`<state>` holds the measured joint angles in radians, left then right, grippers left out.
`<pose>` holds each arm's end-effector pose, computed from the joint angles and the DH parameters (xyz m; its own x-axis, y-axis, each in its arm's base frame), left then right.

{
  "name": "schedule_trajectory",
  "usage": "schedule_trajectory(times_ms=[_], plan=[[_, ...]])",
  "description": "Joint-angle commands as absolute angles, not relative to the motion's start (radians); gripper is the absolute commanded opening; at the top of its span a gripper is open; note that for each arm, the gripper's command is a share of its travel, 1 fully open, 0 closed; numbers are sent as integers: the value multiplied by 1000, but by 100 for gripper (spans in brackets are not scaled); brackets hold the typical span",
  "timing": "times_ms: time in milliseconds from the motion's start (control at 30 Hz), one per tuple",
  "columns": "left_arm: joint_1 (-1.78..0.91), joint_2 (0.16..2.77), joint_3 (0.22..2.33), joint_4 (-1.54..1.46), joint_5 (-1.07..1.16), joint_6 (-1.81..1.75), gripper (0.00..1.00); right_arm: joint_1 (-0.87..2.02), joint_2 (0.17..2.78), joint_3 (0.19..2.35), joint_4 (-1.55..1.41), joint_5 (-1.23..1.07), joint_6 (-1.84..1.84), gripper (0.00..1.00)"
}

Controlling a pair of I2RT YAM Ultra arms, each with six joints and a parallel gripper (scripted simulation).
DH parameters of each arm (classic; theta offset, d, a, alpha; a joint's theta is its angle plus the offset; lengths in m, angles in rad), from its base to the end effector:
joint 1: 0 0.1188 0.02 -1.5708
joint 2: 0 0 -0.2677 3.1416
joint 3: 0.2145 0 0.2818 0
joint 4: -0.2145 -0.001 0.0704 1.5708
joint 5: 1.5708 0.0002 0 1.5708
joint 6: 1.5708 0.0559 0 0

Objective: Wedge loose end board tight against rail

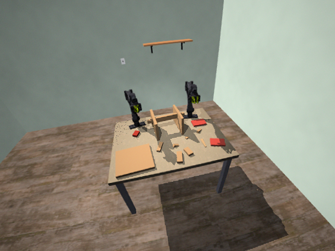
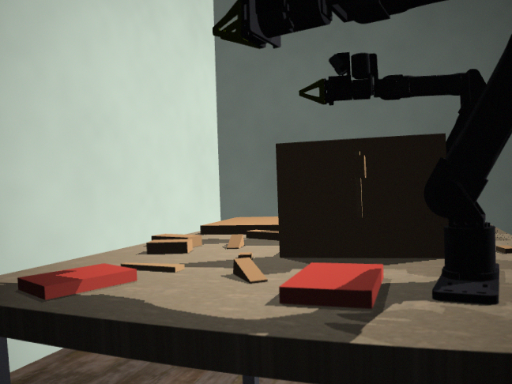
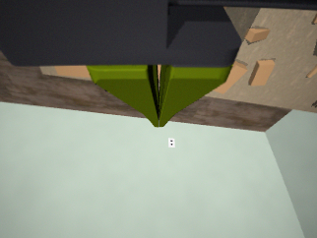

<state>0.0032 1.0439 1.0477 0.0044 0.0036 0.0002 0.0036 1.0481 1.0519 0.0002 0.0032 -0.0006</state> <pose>0.2868 0.0017 0.4121 0.0082 0.0002 -1.0000 0.0004 1.0000 0.0002 0.2878 0.0019 0.4121 0.0040 -0.0006 -1.0000 -0.0004 1.0000 -0.0006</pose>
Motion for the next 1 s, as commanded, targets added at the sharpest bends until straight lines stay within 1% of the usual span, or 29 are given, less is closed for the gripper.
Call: schedule_trajectory(times_ms=[0, 100, 133, 300, 800, 867, 967], plan=[[3, 1041, 1082, 25, -2, -5, 22, -7, 1024, 1066, -1, 0, 5, 0], [-6, 1061, 1089, 4, -3, -4, 22, -7, 1024, 1066, -1, 0, 5, 0], [-5, 1041, 1089, 6, -2, -5, 22, 27, 1068, 1077, -37, 9, 18, 0], [-5, 1029, 1087, 23, -2, -5, 22, 53, 1064, 1092, -110, 32, 68, 0], [-5, 1029, 1087, 23, -2, -4, 22, 308, 1124, 1195, -555, 173, 361, 0], [-5, 1029, 1087, 23, -2, -4, 22, 308, 1124, 1195, -555, 173, 361, 0], [-5, 1029, 1087, 23, -2, -4, 22, 362, 1143, 1226, -657, 197, 423, 0]])
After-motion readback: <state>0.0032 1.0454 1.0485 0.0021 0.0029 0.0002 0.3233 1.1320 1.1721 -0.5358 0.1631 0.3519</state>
